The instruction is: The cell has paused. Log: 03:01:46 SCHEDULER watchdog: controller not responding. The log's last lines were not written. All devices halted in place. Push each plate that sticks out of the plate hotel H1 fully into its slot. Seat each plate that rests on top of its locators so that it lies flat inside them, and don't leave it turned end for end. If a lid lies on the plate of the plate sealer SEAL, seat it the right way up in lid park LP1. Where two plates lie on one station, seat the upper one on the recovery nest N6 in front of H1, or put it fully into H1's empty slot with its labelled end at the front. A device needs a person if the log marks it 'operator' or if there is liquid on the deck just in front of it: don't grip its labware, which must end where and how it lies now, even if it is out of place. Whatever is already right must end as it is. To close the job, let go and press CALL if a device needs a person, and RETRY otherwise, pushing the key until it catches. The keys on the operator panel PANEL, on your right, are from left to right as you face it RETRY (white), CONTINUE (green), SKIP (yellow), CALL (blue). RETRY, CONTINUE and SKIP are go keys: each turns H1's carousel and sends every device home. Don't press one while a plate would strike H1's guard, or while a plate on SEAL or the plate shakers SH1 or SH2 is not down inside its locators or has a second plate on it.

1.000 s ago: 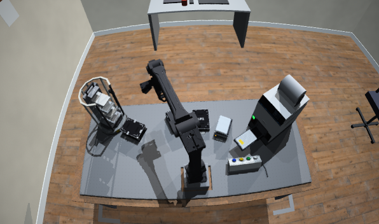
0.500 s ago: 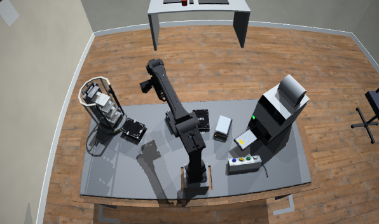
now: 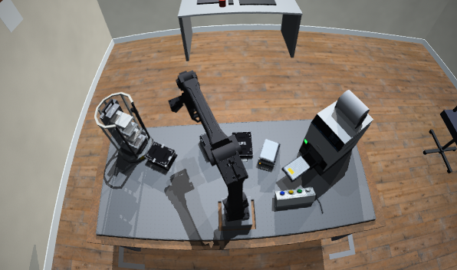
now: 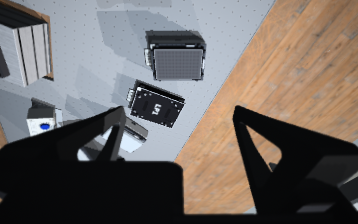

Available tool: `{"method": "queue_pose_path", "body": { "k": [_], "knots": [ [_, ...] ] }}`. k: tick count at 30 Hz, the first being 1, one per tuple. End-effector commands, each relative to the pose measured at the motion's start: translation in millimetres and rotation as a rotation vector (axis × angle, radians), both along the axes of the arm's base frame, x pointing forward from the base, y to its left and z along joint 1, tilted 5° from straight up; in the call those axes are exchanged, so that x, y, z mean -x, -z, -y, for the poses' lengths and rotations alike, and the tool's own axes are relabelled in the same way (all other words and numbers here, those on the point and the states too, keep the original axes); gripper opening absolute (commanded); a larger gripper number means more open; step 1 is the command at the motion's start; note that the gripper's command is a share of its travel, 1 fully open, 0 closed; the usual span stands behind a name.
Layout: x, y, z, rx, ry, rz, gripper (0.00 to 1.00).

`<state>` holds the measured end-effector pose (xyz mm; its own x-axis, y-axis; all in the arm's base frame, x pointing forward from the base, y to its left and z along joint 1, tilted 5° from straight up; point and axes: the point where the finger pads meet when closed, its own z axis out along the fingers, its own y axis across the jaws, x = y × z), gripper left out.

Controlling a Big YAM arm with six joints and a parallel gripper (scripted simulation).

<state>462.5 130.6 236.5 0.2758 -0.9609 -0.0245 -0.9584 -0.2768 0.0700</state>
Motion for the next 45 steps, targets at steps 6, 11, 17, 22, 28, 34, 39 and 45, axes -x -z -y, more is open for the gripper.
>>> {"method": "queue_pose_path", "body": {
  "k": [6,11,17,22,28,34,39,45],
  "knots": [
    [-8,-14.9,7,-0.007,0.003,0.023,1.00],
    [-8,-14.9,7,-0.007,0.003,0.023,1.00],
    [-13,-16.4,-20,-0.001,0.135,0.029,1.00],
    [-14,-16.3,-30,0.005,0.235,0.028,1.00],
    [-14,-16.1,-50,0.016,0.435,0.025,1.00],
    [-15,-15.9,-71,0.028,0.634,0.023,1.00],
    [-16,-15.8,-81,0.034,0.734,0.021,1.00],
    [-17,-15.6,-101,0.044,0.934,0.017,1.00]
  ]
}}
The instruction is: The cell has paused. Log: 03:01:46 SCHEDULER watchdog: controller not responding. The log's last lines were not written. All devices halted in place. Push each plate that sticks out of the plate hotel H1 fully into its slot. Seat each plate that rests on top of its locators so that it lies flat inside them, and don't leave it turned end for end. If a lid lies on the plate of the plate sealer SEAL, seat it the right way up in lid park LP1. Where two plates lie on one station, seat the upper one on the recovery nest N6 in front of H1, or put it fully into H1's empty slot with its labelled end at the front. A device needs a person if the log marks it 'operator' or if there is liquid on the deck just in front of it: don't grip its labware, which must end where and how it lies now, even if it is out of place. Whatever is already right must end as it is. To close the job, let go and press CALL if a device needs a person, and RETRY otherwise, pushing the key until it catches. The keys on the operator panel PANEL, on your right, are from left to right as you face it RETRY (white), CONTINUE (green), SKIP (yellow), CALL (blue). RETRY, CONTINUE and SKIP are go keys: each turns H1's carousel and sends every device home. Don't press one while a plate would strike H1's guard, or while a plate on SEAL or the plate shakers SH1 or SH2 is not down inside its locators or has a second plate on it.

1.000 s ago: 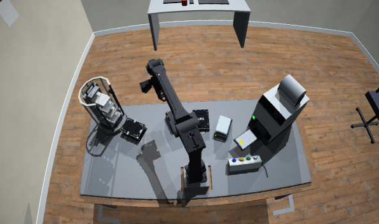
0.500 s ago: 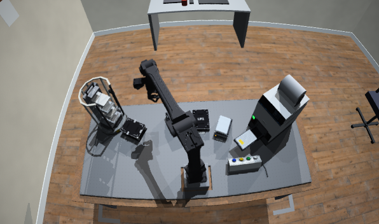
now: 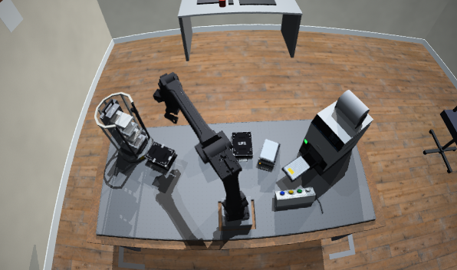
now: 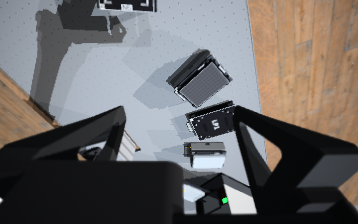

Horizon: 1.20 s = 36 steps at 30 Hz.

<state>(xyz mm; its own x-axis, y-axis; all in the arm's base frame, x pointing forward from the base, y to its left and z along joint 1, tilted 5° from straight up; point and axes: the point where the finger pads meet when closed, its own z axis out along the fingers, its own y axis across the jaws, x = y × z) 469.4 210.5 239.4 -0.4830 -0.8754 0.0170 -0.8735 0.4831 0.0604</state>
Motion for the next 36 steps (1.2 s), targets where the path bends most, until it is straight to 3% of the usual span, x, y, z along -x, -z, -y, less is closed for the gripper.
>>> {"method": "queue_pose_path", "body": {
  "k": [1,9,14,21,36],
  "knots": [
    [-10,-12.6,-25,0.007,0.183,0.013,1.00],
    [-11,-12.3,-52,0.021,0.449,0.007,1.00],
    [-11,-12.2,-54,0.027,0.549,0.006,1.00],
    [-5,-12.5,-78,0.010,0.299,0.008,1.00],
    [5,-13.0,-121,0.009,0.320,0.004,1.00]
  ]
}}
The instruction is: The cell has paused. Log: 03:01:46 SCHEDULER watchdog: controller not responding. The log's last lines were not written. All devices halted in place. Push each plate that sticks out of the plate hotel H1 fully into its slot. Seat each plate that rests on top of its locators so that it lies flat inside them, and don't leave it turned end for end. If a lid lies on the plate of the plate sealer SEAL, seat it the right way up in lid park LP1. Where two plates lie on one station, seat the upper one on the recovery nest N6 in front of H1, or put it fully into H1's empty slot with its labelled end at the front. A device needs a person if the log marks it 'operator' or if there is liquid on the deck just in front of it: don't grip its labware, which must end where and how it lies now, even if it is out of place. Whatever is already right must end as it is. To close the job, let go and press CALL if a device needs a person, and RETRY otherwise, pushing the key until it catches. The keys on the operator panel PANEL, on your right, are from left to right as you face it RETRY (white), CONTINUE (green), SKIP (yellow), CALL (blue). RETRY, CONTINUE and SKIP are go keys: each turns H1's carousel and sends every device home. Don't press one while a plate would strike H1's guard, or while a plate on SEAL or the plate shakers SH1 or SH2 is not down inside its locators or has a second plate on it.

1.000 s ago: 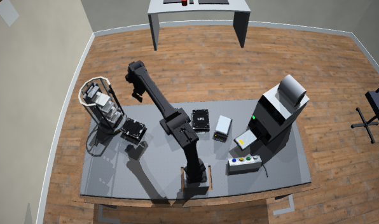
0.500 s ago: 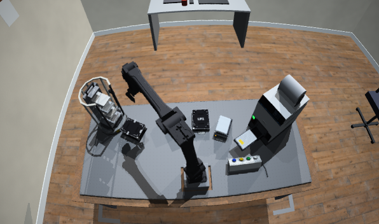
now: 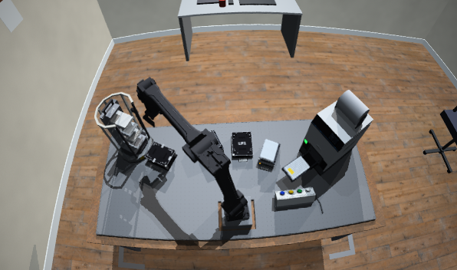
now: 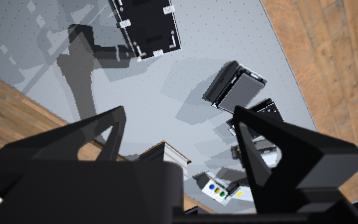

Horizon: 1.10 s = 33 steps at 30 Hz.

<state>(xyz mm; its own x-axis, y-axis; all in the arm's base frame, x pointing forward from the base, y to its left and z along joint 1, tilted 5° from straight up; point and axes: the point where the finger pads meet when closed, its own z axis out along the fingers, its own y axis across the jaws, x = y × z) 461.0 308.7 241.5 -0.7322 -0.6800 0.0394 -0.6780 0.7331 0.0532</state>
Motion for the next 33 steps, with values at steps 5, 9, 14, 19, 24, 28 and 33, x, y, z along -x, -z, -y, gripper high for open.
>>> {"method": "queue_pose_path", "body": {
  "k": [5,9,14,19,24,28,33],
  "knots": [
    [0,-11.1,-39,-0.012,0.002,0.014,1.00],
    [2,-11.1,-46,-0.012,0.002,0.014,1.00],
    [6,-11.2,-62,-0.013,0.002,0.013,1.00],
    [9,-11.3,-79,-0.015,0.002,0.015,1.00],
    [11,-11.5,-95,-0.021,0.002,0.020,1.00],
    [14,-14.6,-77,-0.057,0.015,0.047,1.00],
    [13,-14.5,-75,-0.145,-0.022,0.123,1.00]
  ]
}}
